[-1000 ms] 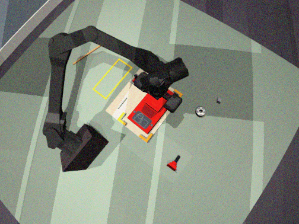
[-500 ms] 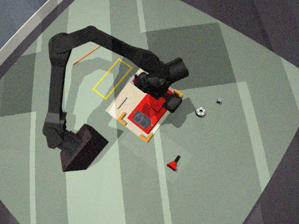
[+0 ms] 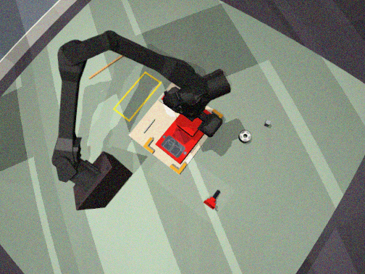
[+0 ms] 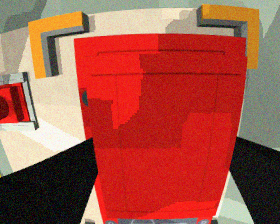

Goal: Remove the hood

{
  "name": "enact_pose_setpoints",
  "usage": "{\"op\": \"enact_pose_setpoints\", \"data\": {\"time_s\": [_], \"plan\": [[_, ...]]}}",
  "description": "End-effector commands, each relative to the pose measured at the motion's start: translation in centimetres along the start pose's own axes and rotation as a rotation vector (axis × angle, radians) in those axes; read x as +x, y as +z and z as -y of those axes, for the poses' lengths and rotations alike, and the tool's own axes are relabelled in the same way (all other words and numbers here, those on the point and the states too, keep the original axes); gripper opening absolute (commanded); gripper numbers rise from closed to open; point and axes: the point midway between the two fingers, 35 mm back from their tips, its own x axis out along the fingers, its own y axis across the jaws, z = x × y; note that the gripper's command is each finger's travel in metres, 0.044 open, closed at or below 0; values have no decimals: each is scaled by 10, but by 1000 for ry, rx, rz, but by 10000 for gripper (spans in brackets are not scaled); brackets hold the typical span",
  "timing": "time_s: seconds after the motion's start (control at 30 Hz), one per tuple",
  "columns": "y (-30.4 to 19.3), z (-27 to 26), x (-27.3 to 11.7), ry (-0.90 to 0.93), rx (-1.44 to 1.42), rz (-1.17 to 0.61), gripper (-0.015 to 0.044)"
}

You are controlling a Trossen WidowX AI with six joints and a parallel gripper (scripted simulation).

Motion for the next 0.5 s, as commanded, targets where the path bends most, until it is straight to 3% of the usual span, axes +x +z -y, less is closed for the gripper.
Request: {"op": "enact_pose_setpoints", "data": {"time_s": [0.0,0.47], "plan": [[0,1,-5,-3,0,4,0],[0,1,-14,-2,1,4,0]]}}
